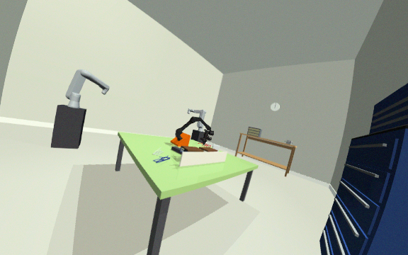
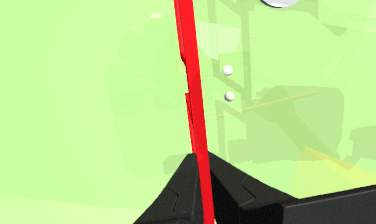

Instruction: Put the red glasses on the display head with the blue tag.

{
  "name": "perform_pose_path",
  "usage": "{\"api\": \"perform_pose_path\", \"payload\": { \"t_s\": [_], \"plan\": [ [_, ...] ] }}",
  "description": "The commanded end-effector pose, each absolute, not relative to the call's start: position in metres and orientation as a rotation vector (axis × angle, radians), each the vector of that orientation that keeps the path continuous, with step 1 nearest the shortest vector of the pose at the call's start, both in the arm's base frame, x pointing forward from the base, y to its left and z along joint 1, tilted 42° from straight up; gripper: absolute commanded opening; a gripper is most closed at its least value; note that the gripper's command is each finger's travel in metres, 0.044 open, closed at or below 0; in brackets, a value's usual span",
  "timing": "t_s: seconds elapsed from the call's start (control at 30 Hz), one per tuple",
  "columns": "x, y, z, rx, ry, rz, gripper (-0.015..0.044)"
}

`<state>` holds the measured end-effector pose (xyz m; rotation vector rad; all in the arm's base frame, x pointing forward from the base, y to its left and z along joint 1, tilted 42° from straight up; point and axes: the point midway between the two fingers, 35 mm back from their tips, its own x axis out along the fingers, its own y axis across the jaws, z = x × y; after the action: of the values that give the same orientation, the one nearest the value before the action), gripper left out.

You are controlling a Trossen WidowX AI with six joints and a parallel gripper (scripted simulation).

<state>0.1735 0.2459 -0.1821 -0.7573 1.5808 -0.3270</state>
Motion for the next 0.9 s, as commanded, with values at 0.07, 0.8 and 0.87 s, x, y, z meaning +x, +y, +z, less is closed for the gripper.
{"api": "perform_pose_path", "payload": {
  "t_s": [0.07, 0.8, 0.87],
  "plan": [
    [0.1643, 0.244, -0.1828, -0.76, 1.588, -0.331, 0.0],
    [0.1564, 0.2432, -0.1822, -0.76, 1.589, -0.331, 0.0],
    [0.1561, 0.2432, -0.1822, -0.76, 1.589, -0.331, 0.0]
  ]
}}
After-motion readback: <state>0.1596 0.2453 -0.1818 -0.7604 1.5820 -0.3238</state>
